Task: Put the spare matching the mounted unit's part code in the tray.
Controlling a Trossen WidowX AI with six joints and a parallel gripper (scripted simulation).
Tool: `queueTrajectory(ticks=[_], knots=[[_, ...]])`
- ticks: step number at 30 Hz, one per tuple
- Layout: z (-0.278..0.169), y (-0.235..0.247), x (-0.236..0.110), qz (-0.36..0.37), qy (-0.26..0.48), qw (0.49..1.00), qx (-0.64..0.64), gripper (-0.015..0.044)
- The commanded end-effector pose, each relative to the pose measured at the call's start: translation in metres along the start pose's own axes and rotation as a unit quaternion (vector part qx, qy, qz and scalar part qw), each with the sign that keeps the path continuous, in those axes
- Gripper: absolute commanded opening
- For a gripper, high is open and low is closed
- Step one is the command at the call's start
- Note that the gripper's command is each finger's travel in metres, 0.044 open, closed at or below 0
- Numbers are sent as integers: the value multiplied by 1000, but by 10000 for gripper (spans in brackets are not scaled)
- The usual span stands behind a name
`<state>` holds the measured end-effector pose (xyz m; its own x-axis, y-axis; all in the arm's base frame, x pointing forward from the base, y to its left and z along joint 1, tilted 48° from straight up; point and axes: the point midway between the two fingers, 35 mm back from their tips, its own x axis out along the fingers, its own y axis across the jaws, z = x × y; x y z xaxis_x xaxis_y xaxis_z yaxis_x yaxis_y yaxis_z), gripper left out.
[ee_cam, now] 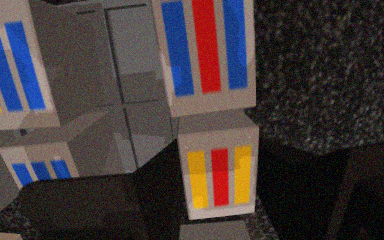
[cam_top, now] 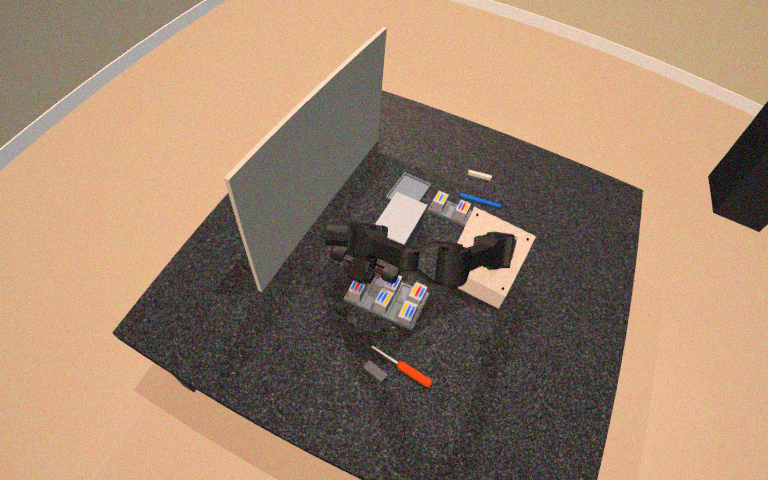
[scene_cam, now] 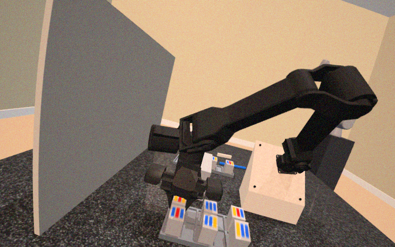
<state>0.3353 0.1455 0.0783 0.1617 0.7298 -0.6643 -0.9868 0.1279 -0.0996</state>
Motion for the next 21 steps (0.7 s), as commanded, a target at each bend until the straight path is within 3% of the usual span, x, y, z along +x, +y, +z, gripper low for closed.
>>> queueTrajectory(ticks=[1,4,8,16,21], knots=[[0,0,0,0,0,1000,0,116],[0,0,0,0,0,1000,0,96],[0,0,0,0,0,1000,0,0],[0,0,-1,0,0,1000,0,0],[-2,-3,-29,0,3,1000,1,0]])
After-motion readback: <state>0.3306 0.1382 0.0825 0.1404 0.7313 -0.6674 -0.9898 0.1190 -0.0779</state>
